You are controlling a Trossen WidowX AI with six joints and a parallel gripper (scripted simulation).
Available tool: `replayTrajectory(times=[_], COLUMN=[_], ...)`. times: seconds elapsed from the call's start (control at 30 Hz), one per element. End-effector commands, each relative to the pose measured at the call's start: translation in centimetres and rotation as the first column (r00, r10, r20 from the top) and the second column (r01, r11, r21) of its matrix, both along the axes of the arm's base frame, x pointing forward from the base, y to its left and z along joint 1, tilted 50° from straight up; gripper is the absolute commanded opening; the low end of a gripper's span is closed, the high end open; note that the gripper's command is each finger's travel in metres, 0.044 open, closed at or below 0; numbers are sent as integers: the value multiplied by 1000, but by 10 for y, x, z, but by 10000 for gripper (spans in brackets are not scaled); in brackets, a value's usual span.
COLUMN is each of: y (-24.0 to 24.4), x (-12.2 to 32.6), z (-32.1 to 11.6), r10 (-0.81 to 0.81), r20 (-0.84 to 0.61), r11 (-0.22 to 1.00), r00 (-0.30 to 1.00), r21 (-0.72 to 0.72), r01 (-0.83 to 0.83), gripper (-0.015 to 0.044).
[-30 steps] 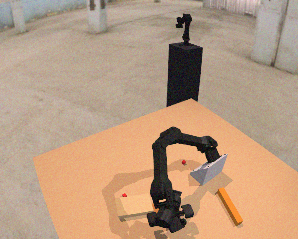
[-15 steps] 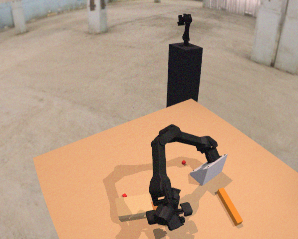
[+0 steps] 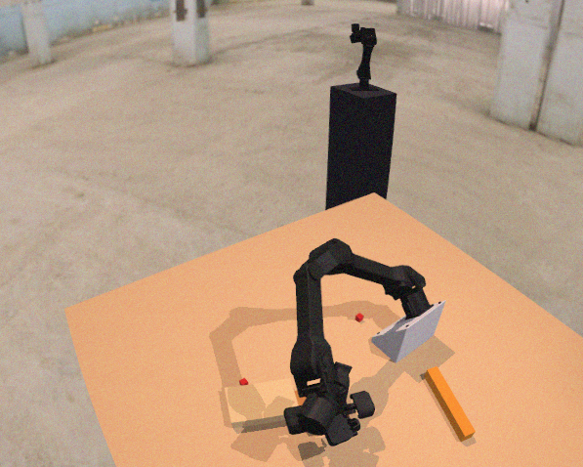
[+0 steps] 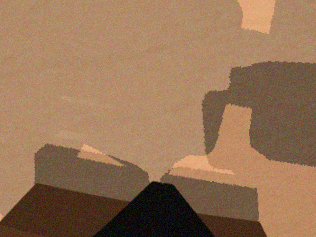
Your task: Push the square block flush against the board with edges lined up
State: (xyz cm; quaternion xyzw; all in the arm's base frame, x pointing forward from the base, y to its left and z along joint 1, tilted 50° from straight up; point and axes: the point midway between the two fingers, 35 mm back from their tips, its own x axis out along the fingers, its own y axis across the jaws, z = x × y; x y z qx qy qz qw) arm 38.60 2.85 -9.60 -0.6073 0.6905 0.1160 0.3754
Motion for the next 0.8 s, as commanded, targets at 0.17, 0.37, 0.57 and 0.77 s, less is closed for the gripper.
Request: replayTrajectory(times=[0.17,0.37,0.57,0.77], y=[-8,-11,-14,-17], x=[-3,-5,-7,-9], z=[7,11,14,17], r10=[-2,-2,-2,-2], r20=[0,0,0,0], r11=[1000,1000,1000,1000], r00=[1000,1000,1000,1000], r21=[-8,-8,-8,-9], r01=[2,2,2,2], gripper=[0,0,0,0])
